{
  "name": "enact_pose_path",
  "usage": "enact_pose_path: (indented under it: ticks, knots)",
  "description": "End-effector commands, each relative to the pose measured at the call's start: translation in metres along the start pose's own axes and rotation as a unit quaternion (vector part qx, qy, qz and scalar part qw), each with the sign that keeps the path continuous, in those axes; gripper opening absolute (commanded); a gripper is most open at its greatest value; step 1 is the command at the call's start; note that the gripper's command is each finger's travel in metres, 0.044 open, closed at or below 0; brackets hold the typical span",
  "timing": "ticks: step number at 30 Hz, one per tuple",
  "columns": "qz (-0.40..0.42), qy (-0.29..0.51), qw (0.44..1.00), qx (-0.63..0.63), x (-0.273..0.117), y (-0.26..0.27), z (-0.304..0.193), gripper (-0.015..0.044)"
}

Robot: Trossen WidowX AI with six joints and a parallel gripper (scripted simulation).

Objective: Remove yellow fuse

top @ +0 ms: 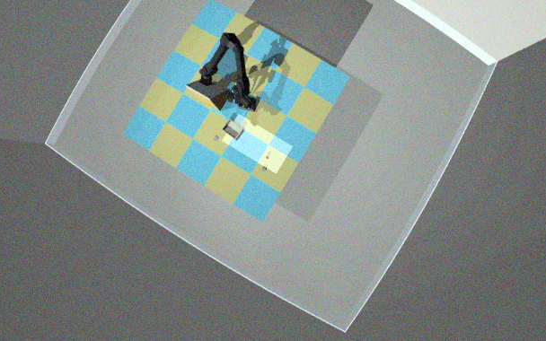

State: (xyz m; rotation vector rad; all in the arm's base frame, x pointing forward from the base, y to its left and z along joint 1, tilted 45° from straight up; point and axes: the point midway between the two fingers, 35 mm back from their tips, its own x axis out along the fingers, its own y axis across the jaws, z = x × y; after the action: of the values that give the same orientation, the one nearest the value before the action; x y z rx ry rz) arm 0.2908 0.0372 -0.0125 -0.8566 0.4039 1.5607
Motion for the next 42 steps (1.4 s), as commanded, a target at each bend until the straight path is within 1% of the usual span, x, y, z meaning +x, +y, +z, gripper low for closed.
enact_pose_path:
  ticks: [1,32,42]
  knots:
    - [0.001,-0.003,1.000,0.004,0.006,0.002,0.000,0.0074]
    - [0.001,-0.004,1.000,0.004,0.020,0.003,0.000,0.0074]
    - [0.001,-0.002,1.000,0.001,0.019,0.003,0.000,0.0007]
